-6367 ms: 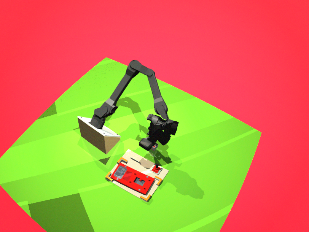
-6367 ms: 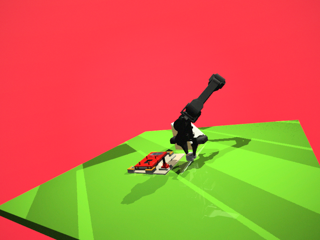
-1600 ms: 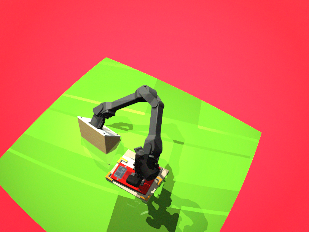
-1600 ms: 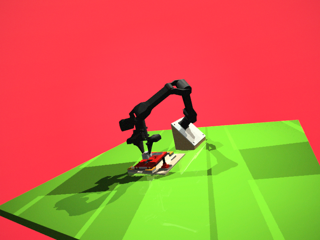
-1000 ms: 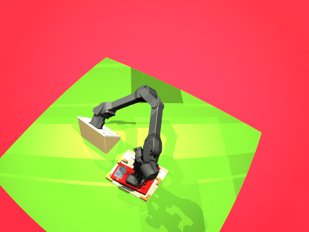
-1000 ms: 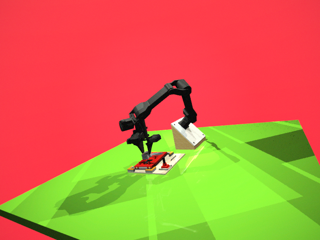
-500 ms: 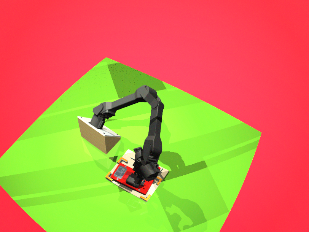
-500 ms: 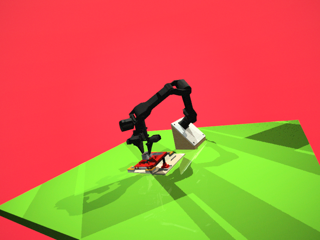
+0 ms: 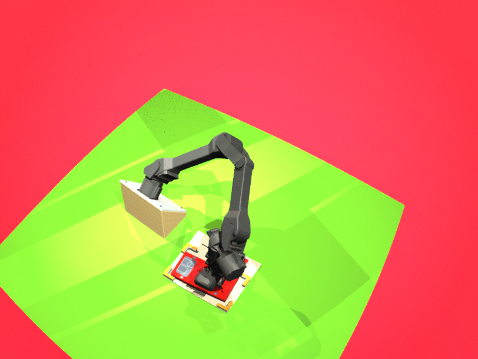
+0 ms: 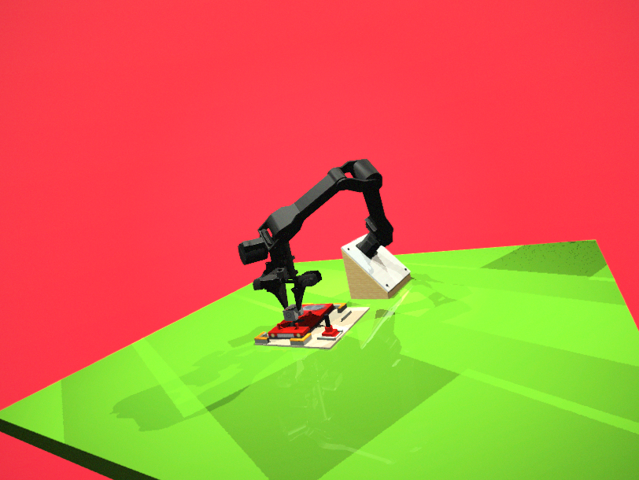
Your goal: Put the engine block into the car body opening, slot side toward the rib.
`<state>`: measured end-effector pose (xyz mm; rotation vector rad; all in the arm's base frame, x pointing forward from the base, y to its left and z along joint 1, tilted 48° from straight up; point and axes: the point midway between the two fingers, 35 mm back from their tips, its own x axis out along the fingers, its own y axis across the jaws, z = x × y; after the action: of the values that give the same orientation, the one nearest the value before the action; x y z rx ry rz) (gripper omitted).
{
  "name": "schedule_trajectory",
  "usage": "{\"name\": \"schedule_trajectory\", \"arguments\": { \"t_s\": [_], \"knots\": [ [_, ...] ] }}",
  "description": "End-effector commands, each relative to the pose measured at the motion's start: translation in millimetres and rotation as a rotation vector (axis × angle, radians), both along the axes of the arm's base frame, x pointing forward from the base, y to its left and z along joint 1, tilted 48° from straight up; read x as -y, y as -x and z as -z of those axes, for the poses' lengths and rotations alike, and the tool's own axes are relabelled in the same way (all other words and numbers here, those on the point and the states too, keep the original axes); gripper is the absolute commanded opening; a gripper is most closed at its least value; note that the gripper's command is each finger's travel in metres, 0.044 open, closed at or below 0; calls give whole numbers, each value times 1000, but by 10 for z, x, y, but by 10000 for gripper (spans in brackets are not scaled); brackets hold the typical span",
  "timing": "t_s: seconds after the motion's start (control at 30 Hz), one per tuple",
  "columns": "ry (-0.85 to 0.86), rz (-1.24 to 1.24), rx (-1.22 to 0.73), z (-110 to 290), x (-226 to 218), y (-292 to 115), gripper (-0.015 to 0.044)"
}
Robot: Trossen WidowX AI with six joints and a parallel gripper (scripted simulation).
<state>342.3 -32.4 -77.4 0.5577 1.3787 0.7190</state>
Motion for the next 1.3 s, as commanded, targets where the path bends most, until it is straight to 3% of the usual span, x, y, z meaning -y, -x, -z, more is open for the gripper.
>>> {"name": "schedule_trajectory", "arguments": {
  "t_s": [0.0, 1.27],
  "knots": [
    [0, 1, -4, 21, -10, 6, 160],
    [-1, 2, -5, 82, -76, -1, 160]
  ]
}}
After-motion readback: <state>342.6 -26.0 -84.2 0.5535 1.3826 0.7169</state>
